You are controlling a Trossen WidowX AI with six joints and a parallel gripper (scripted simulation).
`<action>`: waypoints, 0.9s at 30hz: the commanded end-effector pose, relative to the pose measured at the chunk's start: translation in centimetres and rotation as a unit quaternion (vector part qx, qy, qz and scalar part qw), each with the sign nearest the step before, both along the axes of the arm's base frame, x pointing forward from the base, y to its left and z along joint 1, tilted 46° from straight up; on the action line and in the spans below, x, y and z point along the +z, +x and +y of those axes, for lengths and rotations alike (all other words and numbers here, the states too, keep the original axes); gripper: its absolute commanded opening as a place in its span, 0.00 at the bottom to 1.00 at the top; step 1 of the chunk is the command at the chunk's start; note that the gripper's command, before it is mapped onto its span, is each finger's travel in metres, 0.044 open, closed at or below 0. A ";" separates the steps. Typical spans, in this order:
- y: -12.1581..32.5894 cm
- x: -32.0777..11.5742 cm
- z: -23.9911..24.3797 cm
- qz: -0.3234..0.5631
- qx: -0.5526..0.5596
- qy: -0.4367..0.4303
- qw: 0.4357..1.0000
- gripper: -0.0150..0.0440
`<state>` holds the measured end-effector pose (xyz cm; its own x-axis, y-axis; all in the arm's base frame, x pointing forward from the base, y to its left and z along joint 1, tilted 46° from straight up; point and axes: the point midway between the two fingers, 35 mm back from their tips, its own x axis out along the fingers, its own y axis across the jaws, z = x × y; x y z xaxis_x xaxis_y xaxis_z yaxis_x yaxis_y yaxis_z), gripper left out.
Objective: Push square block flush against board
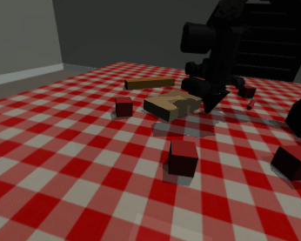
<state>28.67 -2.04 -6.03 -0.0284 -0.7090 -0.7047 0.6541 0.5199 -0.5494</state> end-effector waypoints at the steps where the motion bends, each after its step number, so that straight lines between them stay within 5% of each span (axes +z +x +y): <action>1: -0.9 -0.5 0.2 0.003 -0.003 0.001 1.000 0.25; 20: -0.9 3.2 4.4 0.003 -0.004 0.001 1.000 0.25; 27: 5.2 3.8 4.3 0.021 0.026 0.004 0.999 0.25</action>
<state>30.57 2.39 -2.91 -0.0324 -0.7050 -0.7085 0.6184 0.5427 -0.5684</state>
